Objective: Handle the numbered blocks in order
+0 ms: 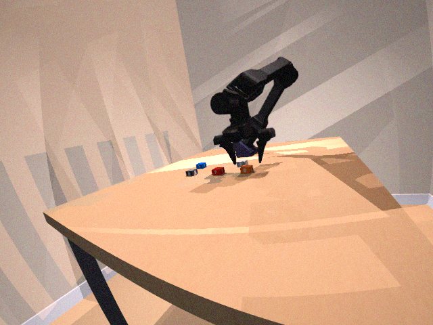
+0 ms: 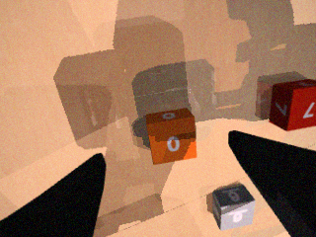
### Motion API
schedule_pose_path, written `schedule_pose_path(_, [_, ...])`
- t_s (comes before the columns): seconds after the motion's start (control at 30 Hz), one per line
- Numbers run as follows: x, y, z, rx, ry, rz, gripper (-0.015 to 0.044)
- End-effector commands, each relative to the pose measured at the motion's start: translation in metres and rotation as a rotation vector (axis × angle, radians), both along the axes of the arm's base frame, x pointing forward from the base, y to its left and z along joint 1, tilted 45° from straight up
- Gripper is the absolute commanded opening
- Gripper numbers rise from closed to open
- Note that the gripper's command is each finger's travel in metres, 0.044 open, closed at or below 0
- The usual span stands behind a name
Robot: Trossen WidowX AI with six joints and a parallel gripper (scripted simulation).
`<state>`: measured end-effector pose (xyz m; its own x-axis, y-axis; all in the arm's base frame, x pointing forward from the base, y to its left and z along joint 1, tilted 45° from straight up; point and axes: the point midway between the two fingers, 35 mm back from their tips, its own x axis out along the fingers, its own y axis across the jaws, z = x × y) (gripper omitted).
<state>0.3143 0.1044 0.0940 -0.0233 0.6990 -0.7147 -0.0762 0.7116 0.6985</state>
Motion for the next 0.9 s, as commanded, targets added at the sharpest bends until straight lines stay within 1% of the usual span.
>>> schedule_pose_path(0.0, [-0.0015, 0.0049, -0.0047, 0.004, 0.009, -0.001, 0.0400])
schedule_pose_path(0.3, [-0.0025, 0.0137, -0.0131, 0.006, 0.009, -0.001, 0.0400])
schedule_pose_path(0.63, [-0.0025, 0.0137, -0.0131, 0.006, 0.009, -0.001, 0.0138])
schedule_pose_path(0.67, [-0.0025, 0.0137, -0.0131, 0.006, 0.009, -0.001, 0.0120])
schedule_pose_path(0.87, [-0.0025, 0.0137, -0.0131, 0.006, 0.009, -0.001, 0.0120])
